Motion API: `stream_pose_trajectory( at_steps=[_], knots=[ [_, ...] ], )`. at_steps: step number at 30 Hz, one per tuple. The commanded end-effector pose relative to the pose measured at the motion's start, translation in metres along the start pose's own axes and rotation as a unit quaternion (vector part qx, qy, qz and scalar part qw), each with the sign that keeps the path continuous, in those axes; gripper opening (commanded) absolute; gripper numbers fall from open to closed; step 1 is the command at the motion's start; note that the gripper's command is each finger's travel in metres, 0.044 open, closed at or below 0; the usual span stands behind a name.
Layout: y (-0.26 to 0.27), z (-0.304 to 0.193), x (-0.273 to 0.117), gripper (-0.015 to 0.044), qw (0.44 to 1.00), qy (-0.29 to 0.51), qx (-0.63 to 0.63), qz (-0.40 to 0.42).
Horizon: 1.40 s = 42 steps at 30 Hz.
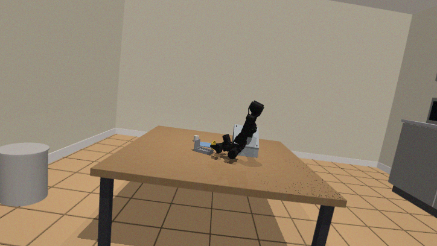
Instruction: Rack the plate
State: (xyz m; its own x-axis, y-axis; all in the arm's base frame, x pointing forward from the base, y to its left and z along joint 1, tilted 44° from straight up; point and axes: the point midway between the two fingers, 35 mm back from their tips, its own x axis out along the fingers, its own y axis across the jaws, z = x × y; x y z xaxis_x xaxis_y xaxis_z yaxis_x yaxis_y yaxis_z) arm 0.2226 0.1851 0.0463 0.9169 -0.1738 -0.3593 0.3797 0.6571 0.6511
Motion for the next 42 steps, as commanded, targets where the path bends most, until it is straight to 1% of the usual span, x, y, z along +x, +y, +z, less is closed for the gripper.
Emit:
stream_pose_trajectory(
  at_steps=[1,23,36,42],
  knots=[
    [-0.003,0.001,0.007,0.0000,1.000,-0.001,-0.003,-0.002],
    [-0.003,0.004,0.035,0.0000,1.000,-0.001,0.011,0.004],
    [-0.006,0.005,0.043,0.0000,1.000,-0.002,0.016,0.006],
    [-0.006,-0.017,0.046,0.0000,1.000,-0.002,0.021,0.008]
  ],
)
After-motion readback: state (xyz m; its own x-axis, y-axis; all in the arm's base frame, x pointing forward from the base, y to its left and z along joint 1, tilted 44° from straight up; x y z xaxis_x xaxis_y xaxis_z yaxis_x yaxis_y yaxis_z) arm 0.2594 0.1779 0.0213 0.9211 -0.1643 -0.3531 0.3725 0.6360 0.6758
